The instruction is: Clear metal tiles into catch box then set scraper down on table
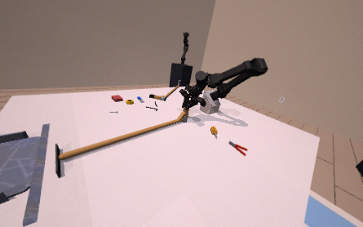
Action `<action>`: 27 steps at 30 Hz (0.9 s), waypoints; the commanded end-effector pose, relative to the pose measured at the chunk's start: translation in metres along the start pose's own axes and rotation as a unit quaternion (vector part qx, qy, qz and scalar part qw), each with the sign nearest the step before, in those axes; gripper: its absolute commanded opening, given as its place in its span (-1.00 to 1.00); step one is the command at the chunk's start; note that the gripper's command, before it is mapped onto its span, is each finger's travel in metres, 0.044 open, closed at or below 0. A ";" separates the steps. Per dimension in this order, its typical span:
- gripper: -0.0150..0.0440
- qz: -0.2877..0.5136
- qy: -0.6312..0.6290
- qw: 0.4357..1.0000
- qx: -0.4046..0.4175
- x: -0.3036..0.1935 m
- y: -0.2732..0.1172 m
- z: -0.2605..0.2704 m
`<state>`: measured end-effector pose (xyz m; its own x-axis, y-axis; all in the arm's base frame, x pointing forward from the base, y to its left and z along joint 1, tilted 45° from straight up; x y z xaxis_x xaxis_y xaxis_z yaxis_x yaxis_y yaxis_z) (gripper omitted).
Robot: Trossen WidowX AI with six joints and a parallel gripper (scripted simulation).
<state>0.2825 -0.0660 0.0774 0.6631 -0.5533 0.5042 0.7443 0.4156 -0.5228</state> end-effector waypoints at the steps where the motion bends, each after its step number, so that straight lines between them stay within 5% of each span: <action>1: -0.49 -0.002 0.002 1.000 -0.003 -0.002 -0.002 -0.007; 27: -0.49 -0.004 0.008 1.000 -0.009 -0.011 -0.005 -0.036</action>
<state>0.2705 -0.0849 0.0526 0.6596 -0.5641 0.4968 0.7452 0.4043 -0.5303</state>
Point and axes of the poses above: the point midway between the two fingers, 35 mm back from their tips, its own y axis out along the fingers, its own z axis across the jaws, x = y × z, the point moved 7 cm from there along -y, back along the fingers, and after that the axes turned 2 degrees about -y, right-handed, at the moved point
